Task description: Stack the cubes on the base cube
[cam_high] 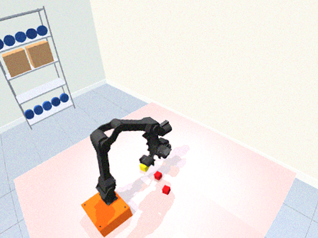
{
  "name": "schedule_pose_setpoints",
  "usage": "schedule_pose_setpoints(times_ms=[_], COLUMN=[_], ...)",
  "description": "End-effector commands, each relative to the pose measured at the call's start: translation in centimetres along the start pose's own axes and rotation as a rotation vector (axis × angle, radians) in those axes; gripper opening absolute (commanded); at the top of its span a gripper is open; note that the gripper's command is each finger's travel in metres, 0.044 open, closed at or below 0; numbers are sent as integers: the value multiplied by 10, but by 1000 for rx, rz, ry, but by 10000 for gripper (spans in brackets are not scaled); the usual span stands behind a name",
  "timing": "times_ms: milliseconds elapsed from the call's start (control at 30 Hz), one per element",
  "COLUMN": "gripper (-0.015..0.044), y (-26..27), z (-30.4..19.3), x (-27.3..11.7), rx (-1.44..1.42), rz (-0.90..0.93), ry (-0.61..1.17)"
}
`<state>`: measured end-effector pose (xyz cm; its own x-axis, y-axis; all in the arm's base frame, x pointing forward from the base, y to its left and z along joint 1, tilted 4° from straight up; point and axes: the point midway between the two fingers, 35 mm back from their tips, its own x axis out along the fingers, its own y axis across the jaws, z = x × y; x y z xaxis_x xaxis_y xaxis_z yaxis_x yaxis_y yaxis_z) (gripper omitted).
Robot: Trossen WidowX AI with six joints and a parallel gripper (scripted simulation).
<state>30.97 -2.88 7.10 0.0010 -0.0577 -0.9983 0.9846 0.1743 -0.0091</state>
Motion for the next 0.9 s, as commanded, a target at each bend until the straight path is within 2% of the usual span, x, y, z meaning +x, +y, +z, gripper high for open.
schedule_pose_setpoints(times_ms=[0, 67, 267, 867], gripper=[265, 265, 265, 265], y=[-4, -3, -5, -6], z=[0, 1, 0, 0], x=[3, 10, 64, 90], rx=[24, 24, 24, 24], rz=[-22, -22, -23, -23], ry=[0, 0, 0, 0])
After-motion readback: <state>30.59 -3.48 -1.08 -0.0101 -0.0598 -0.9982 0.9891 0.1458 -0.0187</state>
